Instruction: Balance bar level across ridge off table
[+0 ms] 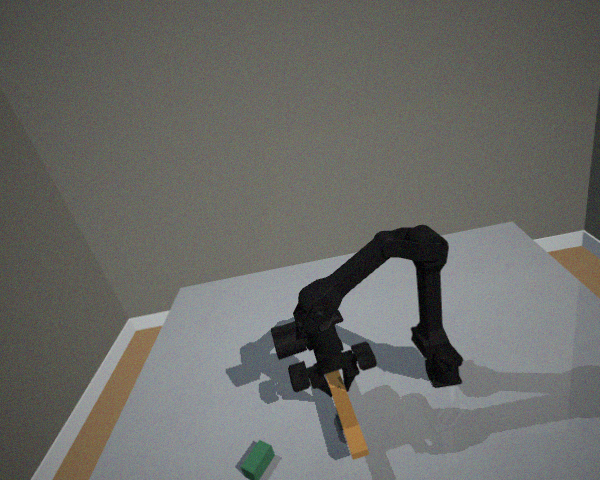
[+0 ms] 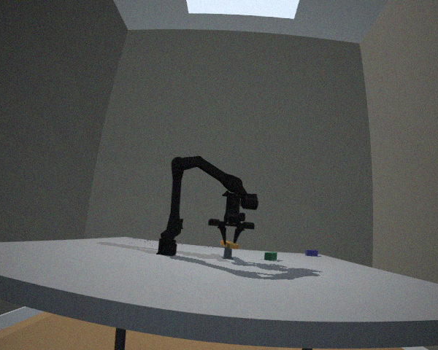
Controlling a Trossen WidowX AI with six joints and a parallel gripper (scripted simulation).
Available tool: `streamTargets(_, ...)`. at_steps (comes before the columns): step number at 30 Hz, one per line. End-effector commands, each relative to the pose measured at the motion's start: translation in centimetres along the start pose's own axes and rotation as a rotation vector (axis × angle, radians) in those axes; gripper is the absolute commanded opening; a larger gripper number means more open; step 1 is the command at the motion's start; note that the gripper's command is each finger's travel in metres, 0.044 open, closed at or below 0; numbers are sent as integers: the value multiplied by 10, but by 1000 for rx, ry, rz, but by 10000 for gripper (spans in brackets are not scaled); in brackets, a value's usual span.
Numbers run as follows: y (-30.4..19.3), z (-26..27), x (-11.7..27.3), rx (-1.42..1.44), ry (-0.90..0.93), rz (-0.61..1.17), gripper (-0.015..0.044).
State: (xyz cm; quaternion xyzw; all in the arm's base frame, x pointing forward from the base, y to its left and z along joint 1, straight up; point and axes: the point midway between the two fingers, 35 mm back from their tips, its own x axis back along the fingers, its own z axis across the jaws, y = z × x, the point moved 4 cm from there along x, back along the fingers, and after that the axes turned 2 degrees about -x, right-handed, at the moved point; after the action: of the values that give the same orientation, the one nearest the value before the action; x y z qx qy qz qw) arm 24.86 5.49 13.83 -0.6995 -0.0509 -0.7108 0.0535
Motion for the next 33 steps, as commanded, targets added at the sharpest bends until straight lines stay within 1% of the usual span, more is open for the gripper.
streamTargets(1, 0, 0, 0, 0, 0, 0, 171)
streamTargets(15, 0, 0, 0, 0, 0, 0, 173)
streamTargets(16, 0, 0, 0, 0, 0, 0, 185)
streamTargets(27, 0, 0, 0, 0, 0, 0, 185)
streamTargets(33, 0, 0, 0, 0, 0, 0, 342)
